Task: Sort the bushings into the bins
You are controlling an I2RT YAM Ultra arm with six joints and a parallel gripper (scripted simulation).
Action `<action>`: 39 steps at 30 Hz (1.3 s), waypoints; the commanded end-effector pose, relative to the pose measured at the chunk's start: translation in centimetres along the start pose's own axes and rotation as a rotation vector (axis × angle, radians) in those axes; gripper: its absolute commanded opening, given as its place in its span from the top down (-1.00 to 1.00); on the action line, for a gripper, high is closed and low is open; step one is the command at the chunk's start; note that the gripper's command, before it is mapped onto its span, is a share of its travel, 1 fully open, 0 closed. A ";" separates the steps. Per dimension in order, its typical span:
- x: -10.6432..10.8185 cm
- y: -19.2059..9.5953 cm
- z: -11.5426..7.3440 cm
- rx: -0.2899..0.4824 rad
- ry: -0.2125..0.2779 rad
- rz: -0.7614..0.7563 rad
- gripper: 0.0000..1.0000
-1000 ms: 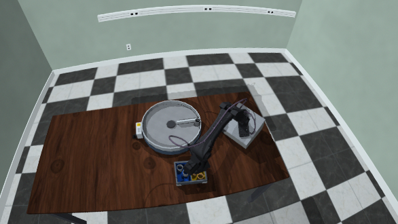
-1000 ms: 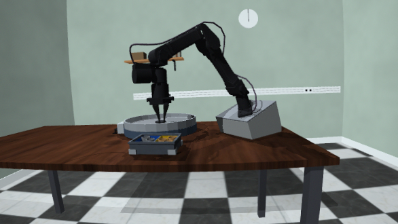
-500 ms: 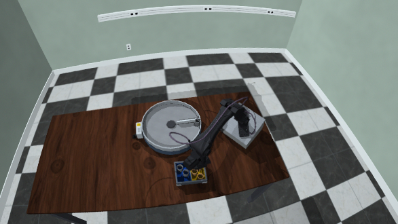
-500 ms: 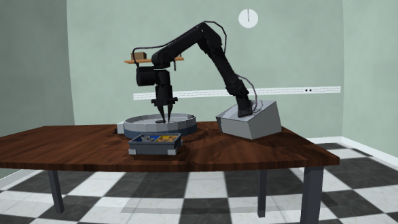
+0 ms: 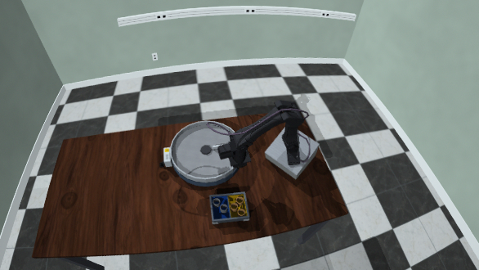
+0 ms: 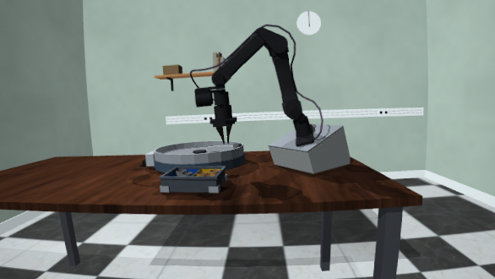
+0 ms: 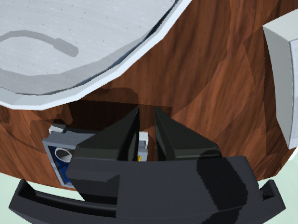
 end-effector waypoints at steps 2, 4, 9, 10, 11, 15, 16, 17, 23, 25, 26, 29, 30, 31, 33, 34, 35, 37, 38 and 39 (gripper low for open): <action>-0.4 6.3 0.4 0.067 0.038 -0.123 0.72; 0.4 9.1 -0.2 0.057 0.074 -0.131 0.72; -0.7 12.4 0.0 0.064 0.051 -0.125 0.72; -0.8 13.4 0.1 0.064 0.051 -0.125 0.72; -0.9 14.3 0.2 0.064 0.051 -0.125 0.72; -1.4 16.4 0.3 0.064 0.052 -0.125 0.72; -1.4 16.7 0.3 0.064 0.052 -0.125 0.72; -1.5 16.9 0.4 0.064 0.053 -0.125 0.72; -1.2 16.7 -0.6 0.047 0.080 -0.139 0.72; -1.2 16.7 -0.6 0.047 0.080 -0.139 0.72; -1.2 16.8 -0.5 0.040 0.075 -0.139 0.72; -1.3 16.8 -0.5 0.039 0.075 -0.138 0.72; -1.3 16.8 -0.5 0.039 0.075 -0.138 0.72; -1.3 16.8 -0.5 0.039 0.075 -0.138 0.72; -1.3 16.8 -0.5 0.039 0.075 -0.138 0.72; -1.3 16.8 -0.5 0.039 0.075 -0.138 0.72; -1.3 16.8 -0.5 0.039 0.075 -0.136 0.72; -1.3 16.8 -0.5 0.039 0.075 -0.136 0.72; -1.3 16.8 -0.5 0.039 0.075 -0.136 0.72; -1.3 16.8 -0.5 0.039 0.075 -0.136 0.72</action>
Point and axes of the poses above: the point where the finger pads meet when closed, its own z axis out along the fingers, its own x axis across the jaws, y = z × x, the point moved 5 cm from there along -z, back along the fingers, and after that the axes turned 4 degrees about z, right-handed, at the moved point
